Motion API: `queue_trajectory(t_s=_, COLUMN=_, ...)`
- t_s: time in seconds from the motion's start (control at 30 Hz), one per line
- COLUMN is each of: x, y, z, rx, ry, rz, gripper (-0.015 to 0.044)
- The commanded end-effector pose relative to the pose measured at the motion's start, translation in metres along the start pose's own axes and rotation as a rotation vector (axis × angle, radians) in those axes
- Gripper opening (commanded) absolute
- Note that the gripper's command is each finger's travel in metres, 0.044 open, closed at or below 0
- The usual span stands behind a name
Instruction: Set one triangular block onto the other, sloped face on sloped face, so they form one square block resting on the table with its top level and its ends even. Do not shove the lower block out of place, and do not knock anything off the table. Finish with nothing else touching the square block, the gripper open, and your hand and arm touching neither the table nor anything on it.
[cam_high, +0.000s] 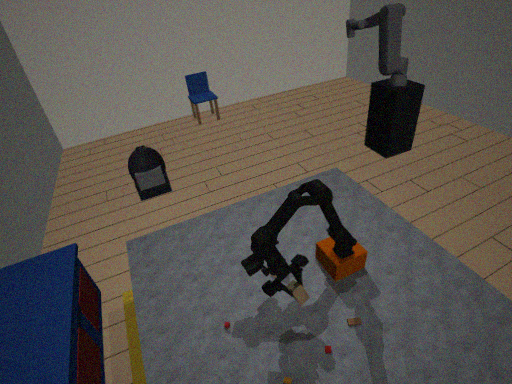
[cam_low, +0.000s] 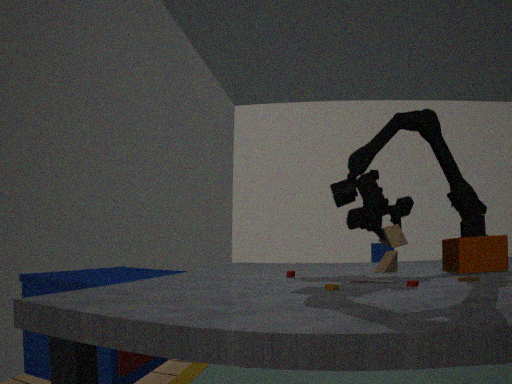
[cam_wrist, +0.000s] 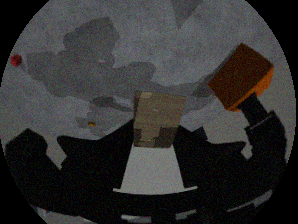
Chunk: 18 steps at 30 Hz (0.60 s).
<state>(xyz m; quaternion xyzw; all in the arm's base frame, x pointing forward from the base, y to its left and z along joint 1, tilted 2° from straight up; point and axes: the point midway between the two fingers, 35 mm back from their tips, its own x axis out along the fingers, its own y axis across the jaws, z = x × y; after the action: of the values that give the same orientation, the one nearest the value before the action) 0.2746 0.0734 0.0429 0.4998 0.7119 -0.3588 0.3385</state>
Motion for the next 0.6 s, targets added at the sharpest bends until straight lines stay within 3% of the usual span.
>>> queue_trajectory(t_s=0.0, x=0.0013, y=-0.0018, z=-0.0024, rx=0.114, ry=-0.073, rz=0.009, gripper=0.0000)
queue_trajectory(t_s=0.57, x=0.0036, y=-0.0028, z=-0.0081, rx=0.535, ry=-0.298, rz=0.148, gripper=0.0000)
